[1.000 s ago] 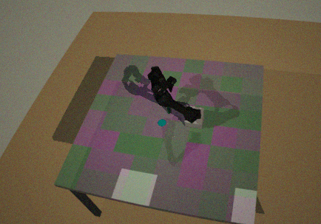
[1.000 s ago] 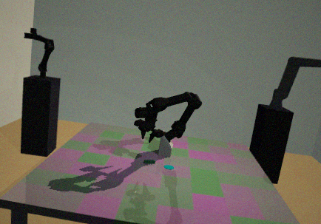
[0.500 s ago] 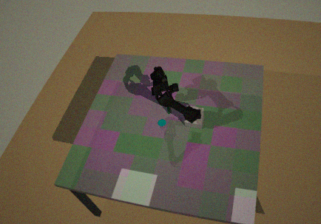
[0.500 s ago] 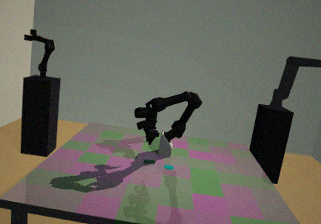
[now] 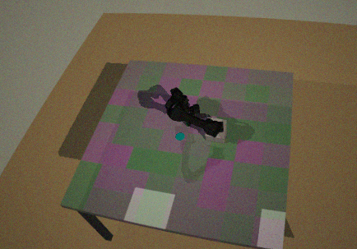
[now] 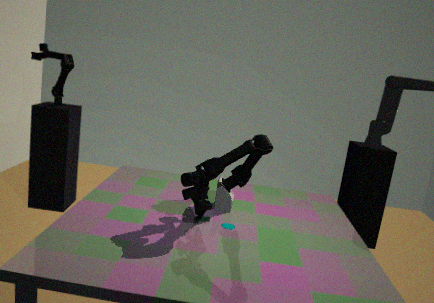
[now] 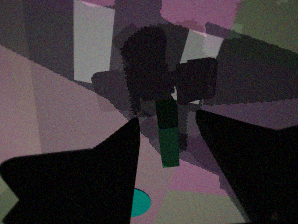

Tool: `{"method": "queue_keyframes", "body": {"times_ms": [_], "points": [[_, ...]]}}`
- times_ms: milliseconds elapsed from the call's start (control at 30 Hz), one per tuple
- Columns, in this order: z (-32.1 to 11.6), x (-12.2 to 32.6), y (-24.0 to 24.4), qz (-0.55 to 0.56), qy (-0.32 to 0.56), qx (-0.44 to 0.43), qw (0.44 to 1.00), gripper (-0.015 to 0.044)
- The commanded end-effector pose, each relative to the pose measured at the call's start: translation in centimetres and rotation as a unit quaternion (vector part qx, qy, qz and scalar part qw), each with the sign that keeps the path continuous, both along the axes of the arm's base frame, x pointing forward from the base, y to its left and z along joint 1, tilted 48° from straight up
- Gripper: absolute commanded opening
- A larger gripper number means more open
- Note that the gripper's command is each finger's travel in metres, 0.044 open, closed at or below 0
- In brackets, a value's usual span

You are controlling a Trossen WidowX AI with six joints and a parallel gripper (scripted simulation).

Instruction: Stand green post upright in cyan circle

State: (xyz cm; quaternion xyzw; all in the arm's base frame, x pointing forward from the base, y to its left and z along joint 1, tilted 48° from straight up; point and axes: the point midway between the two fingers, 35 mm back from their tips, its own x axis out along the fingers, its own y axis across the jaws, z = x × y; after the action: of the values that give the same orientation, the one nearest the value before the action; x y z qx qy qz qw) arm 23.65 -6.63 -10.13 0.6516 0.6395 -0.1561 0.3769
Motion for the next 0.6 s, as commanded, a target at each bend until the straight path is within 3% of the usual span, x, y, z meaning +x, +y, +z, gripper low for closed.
{"method": "queue_keyframes", "body": {"times_ms": [0,267,567], "points": [[-0.7,-0.1,0.8,-0.006,0.001,0.004,1.000,0.0233],[-0.7,-0.1,0.8,-0.006,0.001,0.004,1.000,0.0023],[0.1,-0.1,-0.3,-0.007,0.001,0.002,1.000,0.0023]]}}
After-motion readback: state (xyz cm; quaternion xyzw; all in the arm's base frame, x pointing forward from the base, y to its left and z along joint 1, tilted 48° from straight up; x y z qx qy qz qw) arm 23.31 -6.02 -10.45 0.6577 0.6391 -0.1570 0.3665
